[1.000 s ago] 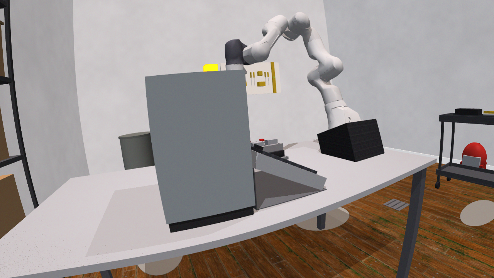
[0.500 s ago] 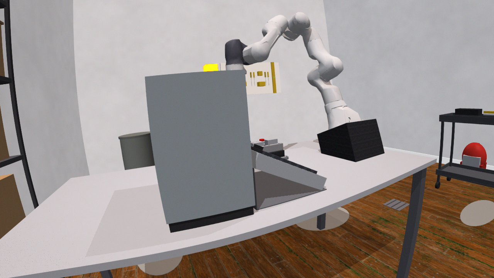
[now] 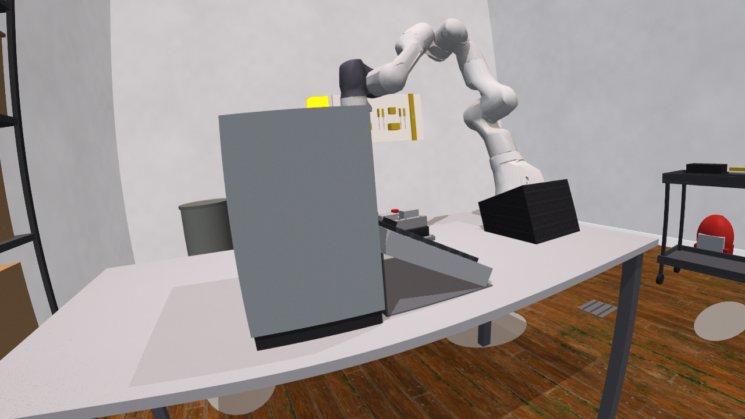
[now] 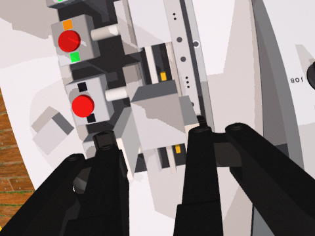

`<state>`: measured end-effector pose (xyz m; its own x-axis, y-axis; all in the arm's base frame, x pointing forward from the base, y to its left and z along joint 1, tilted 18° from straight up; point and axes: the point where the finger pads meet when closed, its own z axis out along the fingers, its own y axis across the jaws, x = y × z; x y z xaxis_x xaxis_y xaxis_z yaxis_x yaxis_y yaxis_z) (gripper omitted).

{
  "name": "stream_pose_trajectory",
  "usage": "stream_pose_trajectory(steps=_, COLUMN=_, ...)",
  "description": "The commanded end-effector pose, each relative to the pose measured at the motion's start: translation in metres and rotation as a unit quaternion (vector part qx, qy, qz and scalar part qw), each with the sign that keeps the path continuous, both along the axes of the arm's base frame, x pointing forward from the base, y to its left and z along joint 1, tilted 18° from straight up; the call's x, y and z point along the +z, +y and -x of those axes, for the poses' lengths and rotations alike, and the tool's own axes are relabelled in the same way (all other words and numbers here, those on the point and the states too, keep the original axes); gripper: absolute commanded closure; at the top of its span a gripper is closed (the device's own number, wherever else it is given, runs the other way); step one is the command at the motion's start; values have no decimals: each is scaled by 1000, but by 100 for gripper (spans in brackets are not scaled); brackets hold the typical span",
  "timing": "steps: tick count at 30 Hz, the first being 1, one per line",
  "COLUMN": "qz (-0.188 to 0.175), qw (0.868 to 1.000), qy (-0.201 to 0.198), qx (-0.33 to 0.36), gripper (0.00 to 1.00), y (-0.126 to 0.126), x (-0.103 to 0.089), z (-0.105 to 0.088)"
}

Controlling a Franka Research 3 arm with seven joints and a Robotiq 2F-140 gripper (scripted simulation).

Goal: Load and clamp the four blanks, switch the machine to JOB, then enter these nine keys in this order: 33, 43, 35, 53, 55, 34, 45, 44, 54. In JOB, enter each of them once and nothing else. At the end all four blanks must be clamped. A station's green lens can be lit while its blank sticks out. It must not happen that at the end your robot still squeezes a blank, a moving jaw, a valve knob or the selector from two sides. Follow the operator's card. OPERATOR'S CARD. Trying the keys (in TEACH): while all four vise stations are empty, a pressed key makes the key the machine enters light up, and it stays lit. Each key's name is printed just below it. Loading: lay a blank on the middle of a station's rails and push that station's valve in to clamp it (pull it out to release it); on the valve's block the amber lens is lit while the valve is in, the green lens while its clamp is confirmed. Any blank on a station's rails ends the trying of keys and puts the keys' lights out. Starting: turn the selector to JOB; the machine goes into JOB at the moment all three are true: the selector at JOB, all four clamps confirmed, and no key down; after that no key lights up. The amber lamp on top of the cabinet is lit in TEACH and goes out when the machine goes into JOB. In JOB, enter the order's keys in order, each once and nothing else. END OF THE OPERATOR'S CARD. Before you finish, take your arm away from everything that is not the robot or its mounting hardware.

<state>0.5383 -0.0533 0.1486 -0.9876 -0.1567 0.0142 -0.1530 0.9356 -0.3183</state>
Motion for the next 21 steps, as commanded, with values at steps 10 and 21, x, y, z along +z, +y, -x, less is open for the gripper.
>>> stream_pose_trajectory(steps=10, qz=-1, qw=1000, qy=-3, qx=-4, gripper=100, y=1, x=3, z=-2)
stream_pose_trajectory(steps=21, qz=-1, qw=1000, qy=-4, qx=-6, gripper=100, y=1, x=3, z=-2)
